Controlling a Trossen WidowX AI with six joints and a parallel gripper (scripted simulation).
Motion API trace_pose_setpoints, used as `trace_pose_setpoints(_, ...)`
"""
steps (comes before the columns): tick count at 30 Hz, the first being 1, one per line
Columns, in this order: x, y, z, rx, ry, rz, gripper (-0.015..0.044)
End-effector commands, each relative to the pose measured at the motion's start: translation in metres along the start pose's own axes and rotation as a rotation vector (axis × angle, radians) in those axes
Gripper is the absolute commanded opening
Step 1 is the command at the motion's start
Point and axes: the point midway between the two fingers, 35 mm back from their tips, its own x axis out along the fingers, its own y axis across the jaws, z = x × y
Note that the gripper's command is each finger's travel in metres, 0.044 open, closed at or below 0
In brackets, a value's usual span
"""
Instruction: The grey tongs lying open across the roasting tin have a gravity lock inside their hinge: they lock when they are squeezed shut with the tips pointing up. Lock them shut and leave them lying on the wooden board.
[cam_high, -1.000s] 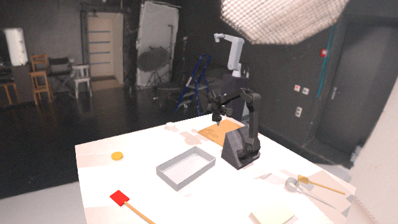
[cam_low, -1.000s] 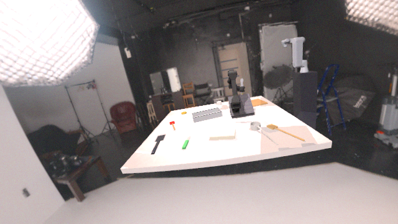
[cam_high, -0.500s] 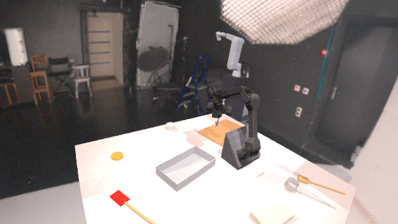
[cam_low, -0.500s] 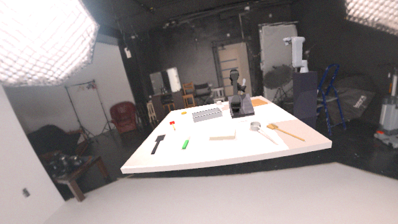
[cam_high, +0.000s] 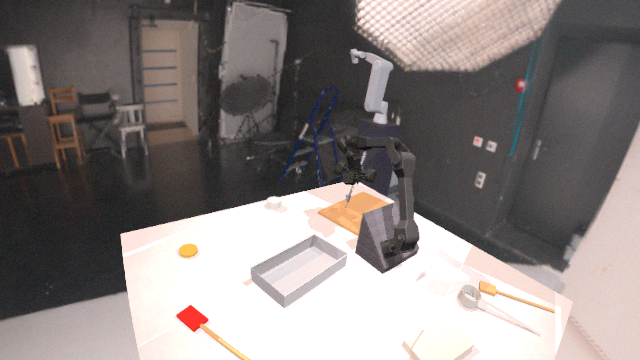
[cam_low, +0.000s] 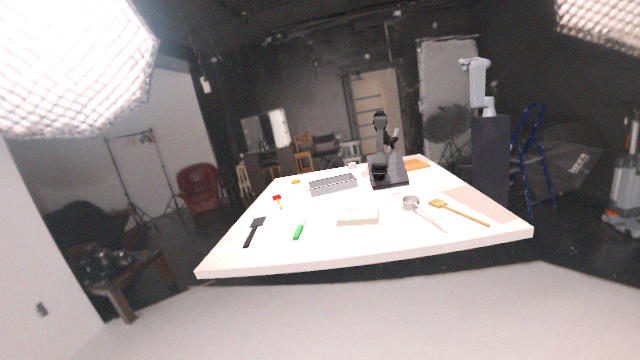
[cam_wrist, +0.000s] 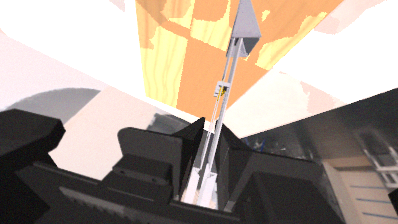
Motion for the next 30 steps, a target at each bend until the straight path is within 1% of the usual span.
trace_pose_setpoints(1, -0.002, 0.002, -0.002, 0.012, -0.066, -0.005, -0.0150)
trace_pose_setpoints(24, -0.017, 0.030, 0.001, 0.061, -0.470, 0.003, -0.0150)
trace_pose_setpoints(30, -0.019, 0.032, 0.002, 0.065, -0.497, 0.004, -0.0150)
